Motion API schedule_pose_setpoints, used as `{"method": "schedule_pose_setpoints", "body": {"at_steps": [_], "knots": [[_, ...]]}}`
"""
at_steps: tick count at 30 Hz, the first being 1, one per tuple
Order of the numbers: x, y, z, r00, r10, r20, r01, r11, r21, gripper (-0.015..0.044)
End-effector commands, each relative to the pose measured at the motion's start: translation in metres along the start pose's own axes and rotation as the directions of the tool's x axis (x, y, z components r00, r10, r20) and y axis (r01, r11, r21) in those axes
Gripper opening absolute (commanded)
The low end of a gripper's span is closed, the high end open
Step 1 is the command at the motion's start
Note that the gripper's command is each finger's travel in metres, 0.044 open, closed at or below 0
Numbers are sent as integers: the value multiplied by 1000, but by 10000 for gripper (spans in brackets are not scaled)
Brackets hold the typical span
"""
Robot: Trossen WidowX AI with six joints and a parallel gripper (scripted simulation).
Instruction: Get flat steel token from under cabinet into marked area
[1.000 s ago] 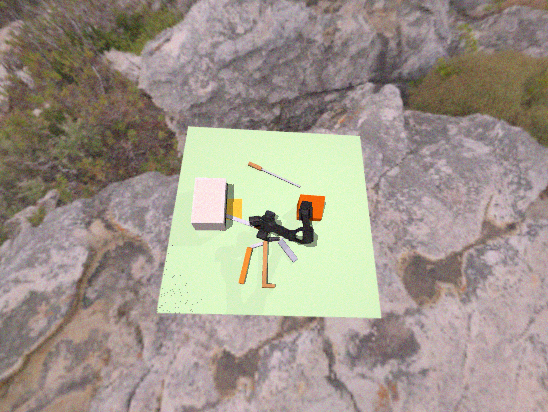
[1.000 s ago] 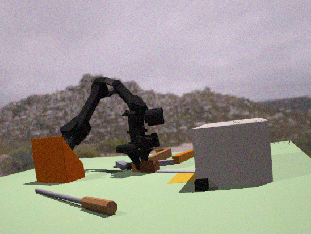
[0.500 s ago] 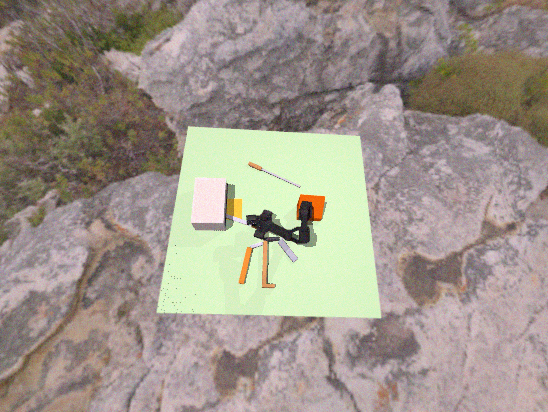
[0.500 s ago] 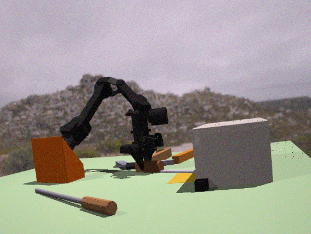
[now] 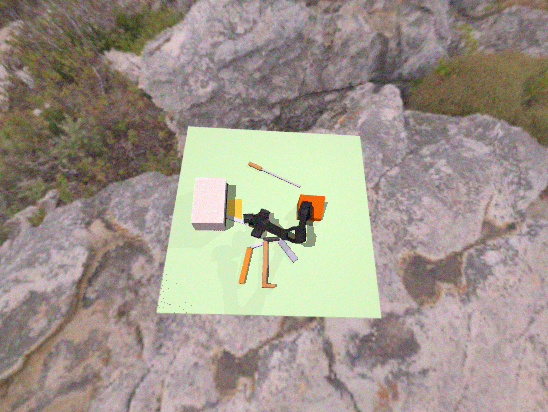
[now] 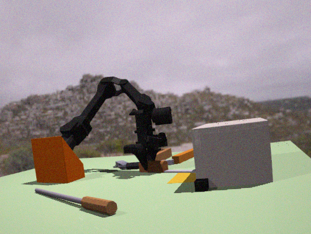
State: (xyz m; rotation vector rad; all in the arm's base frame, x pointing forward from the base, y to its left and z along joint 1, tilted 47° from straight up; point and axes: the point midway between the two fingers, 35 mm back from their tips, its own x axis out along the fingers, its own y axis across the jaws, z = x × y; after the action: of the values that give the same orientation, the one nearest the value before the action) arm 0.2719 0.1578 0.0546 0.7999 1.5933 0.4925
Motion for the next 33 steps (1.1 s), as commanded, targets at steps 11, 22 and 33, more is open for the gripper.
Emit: {"method": "schedule_pose_setpoints", "body": {"at_steps": [11,22,33], "knots": [[0,1,20,1000,3,2,-3,1000,-7,0],[0,2,33,1000,3,2,-3,1000,-7,0],[0,2,45,1000,3,3,-3,1000,-8,0]]}}
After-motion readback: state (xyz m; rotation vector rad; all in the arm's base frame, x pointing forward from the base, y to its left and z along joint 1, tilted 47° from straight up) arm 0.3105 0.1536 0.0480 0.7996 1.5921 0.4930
